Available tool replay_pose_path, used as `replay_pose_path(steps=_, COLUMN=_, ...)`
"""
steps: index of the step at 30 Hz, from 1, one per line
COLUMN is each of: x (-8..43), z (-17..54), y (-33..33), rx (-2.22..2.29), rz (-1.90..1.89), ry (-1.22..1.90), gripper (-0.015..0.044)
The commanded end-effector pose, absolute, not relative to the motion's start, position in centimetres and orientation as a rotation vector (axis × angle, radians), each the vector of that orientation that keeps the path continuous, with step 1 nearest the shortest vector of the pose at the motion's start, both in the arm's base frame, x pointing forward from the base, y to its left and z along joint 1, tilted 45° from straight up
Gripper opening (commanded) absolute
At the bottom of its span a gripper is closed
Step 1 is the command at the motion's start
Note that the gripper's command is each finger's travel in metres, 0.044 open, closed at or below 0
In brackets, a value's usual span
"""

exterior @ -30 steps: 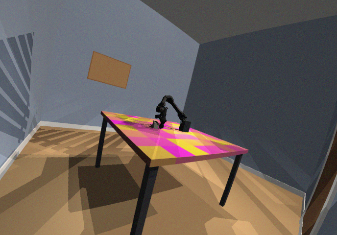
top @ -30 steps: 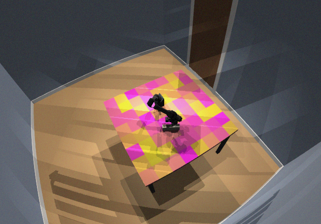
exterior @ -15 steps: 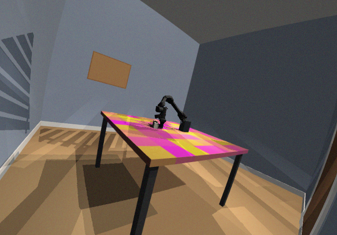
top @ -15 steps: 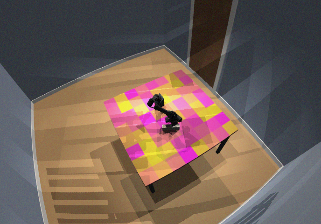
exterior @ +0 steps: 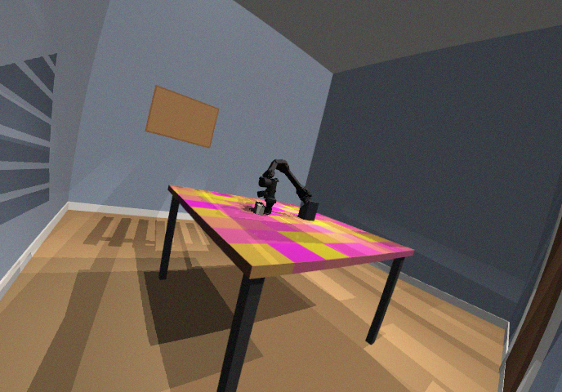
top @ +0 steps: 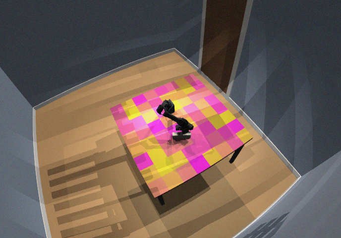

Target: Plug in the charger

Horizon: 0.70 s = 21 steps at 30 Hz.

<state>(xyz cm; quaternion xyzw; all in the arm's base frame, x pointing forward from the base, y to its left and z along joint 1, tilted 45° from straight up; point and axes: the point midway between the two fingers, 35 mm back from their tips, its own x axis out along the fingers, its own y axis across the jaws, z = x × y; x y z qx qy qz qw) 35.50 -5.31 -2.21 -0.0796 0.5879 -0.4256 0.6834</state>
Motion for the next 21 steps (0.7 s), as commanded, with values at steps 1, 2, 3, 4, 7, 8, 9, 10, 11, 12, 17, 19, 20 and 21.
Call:
replay_pose_path(steps=1, x=35.64, z=-2.16, y=-5.37, rx=-0.186, rz=-0.952, ry=1.32, gripper=0.0)
replay_pose_path(steps=2, x=35.67, z=-2.15, y=-5.39, rx=-0.186, rz=-0.952, ry=1.32, gripper=0.0)
replay_pose_path(steps=3, x=35.71, z=-2.14, y=-5.4, rx=-0.186, rz=-0.952, ry=1.32, gripper=0.0)
replay_pose_path(steps=4, x=35.73, z=-2.12, y=-5.41, rx=-0.186, rz=-0.952, ry=1.32, gripper=0.0)
replay_pose_path(steps=7, x=35.83, z=-2.08, y=-5.44, rx=-0.186, rz=-0.952, ry=1.32, gripper=0.0)
replay_pose_path(steps=8, x=35.87, z=-2.06, y=-5.46, rx=-0.186, rz=-0.952, ry=1.32, gripper=0.0)
replay_pose_path(steps=9, x=35.9, z=-2.05, y=-5.47, rx=-0.186, rz=-0.952, ry=1.32, gripper=0.0)
replay_pose_path(steps=10, x=35.94, z=-2.03, y=-5.48, rx=-0.186, rz=-0.952, ry=1.32, gripper=0.0)
replay_pose_path(steps=11, x=35.97, z=-2.02, y=-5.49, rx=-0.186, rz=-0.952, ry=1.32, gripper=0.0)
replay_pose_path(steps=12, x=36.0, z=-2.01, y=-5.51, rx=-0.186, rz=-0.952, ry=1.32, gripper=0.0)
replay_pose_path(steps=17, x=36.18, z=-1.93, y=-5.57, rx=-0.185, rz=-0.952, ry=1.32, gripper=0.0)
replay_pose_path(steps=19, x=36.25, z=-1.91, y=-5.6, rx=-0.185, rz=-0.952, ry=1.32, gripper=0.0)
replay_pose_path(steps=20, x=36.29, z=-1.89, y=-5.62, rx=-0.185, rz=-0.952, ry=1.319, gripper=0.0)
replay_pose_path(steps=21, x=36.32, z=-1.88, y=-5.63, rx=-0.185, rz=-0.952, ry=1.319, gripper=0.0)
